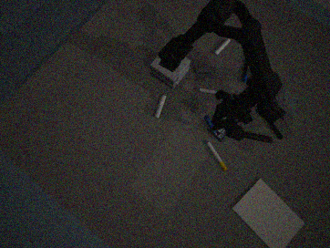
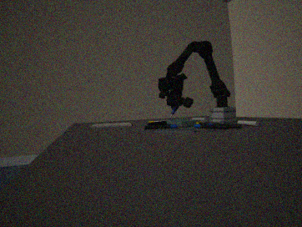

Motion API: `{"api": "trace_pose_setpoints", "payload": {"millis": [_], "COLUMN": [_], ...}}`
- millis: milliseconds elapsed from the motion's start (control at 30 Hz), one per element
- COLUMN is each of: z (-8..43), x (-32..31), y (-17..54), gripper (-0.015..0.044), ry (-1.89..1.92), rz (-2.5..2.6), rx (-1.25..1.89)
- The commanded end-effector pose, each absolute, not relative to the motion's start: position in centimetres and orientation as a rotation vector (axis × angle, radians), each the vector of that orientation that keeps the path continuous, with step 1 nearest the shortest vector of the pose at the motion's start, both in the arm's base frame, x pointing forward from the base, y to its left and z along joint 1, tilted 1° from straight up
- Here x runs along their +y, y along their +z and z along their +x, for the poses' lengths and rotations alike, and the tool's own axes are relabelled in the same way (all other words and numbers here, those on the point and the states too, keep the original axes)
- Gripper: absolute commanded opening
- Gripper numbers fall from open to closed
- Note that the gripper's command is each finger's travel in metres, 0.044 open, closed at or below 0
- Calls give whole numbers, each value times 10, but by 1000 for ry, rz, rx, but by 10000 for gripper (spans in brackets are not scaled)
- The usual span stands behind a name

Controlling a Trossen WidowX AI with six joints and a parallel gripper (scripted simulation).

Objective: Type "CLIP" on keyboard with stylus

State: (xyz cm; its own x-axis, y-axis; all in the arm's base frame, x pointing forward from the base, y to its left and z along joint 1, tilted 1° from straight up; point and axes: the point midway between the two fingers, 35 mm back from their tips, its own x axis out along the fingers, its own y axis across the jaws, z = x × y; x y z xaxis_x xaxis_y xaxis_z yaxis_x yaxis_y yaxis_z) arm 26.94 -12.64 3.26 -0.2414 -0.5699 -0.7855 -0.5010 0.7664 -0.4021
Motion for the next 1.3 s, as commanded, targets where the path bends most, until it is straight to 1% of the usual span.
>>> {"api": "trace_pose_setpoints", "payload": {"millis": [0,500,733,967,1167,1267], "z": [281,322,322,323,322,325], "x": [-116,-69,-69,-68,-68,-68], "y": [40,70,69,37,35,33], "gripper": [0,0,0,0,0,79], "ry": [22,395,399,400,400,400], "rz": [-996,-1643,-1651,-1651,-1651,-1651], "rx": [1949,2081,2081,2081,2081,2081]}}
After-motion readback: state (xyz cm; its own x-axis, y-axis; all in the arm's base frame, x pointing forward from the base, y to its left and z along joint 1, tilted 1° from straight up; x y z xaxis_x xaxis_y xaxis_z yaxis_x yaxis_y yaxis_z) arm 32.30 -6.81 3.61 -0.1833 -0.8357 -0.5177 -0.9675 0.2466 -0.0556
